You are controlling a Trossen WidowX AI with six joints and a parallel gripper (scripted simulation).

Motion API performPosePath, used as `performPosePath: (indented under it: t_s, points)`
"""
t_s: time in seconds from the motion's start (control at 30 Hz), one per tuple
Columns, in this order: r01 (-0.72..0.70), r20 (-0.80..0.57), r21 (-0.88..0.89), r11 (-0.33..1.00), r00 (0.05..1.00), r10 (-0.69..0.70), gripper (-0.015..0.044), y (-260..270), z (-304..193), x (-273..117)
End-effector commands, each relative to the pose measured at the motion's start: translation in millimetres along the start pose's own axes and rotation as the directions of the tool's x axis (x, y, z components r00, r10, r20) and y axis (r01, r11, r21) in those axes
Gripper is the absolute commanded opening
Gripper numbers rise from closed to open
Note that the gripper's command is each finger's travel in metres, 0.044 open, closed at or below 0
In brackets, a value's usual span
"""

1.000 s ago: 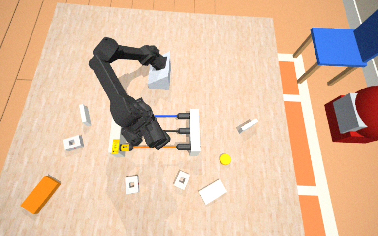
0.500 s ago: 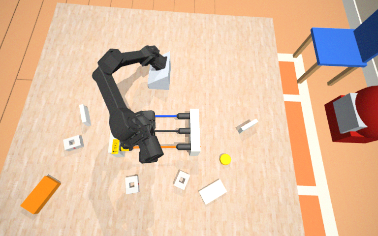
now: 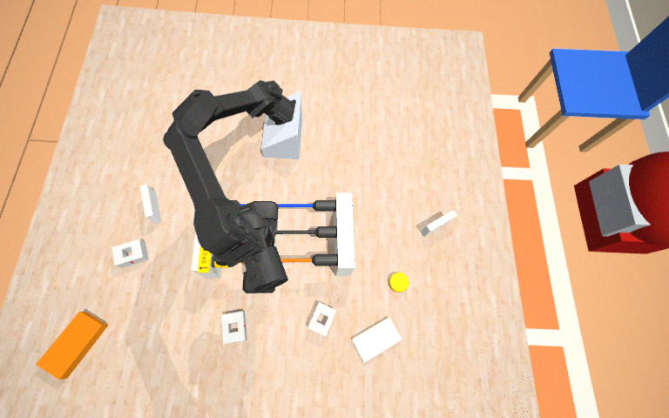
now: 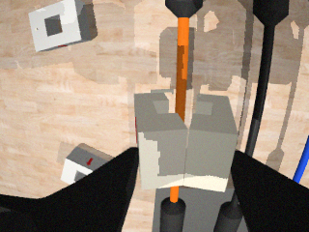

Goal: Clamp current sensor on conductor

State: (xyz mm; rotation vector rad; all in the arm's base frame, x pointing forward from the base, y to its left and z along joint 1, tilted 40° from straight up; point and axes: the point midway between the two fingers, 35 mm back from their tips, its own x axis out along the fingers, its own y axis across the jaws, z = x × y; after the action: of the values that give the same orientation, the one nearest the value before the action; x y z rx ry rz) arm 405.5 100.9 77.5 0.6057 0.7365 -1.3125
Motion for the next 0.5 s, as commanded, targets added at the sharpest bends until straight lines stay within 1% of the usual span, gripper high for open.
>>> performPosePath:
  t_s: [0.0,0.47]
  points:
    - [-0.004,0.004,-0.006,1.0,1.0,0.004,0.0,1,0,5]
    - [-0.004,0.004,-0.006,1.0,1.0,0.004,0.0,1,0,28]
